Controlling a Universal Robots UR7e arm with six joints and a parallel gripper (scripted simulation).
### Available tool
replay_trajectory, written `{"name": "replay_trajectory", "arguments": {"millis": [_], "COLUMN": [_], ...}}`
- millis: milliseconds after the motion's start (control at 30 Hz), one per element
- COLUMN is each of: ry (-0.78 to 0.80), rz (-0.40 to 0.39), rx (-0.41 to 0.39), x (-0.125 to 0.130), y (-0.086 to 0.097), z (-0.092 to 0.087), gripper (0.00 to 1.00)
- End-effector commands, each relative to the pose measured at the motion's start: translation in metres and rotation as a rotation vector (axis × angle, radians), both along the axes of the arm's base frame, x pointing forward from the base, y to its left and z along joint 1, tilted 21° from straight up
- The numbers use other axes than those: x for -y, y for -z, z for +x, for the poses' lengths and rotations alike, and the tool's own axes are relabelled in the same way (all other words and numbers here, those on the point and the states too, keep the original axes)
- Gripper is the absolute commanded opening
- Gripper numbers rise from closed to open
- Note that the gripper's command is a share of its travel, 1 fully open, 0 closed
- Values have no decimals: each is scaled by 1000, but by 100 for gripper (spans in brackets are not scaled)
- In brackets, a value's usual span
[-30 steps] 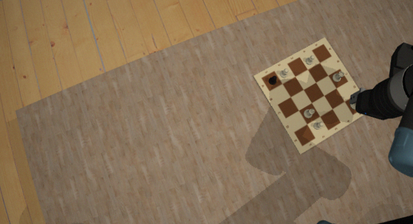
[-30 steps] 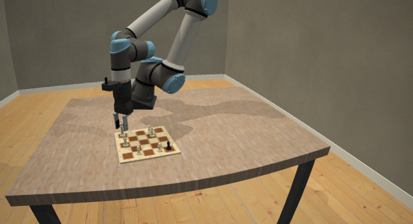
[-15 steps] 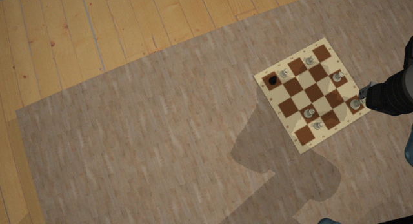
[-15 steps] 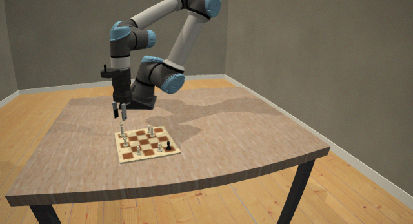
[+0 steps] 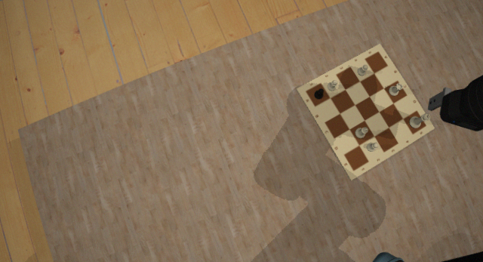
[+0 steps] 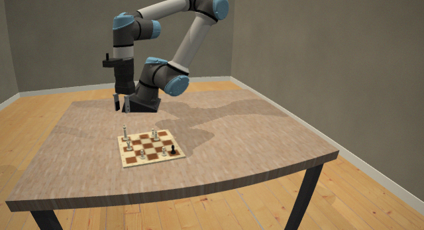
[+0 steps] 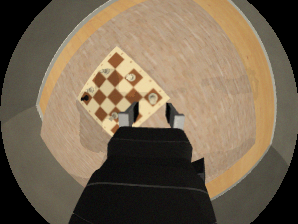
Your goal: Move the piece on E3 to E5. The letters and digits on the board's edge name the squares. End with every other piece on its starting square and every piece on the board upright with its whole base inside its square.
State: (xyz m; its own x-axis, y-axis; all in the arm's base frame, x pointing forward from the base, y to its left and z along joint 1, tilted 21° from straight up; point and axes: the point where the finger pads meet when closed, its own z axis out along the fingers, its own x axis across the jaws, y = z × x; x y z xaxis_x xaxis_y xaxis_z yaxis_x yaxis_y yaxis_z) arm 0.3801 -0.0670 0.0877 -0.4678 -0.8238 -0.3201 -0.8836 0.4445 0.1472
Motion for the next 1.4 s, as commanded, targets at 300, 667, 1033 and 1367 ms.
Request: {"name": "replay_trajectory", "arguments": {"millis": [300,667,1033,1367], "ry": [0,0,0,0], "rz": [0,0,0,0], "rx": [0,0,0,0], "x": [0,0,7,18], "y": [0,-1,-17,-48], "z": [0,0,0,-1], "gripper": [100,100,100,100]}}
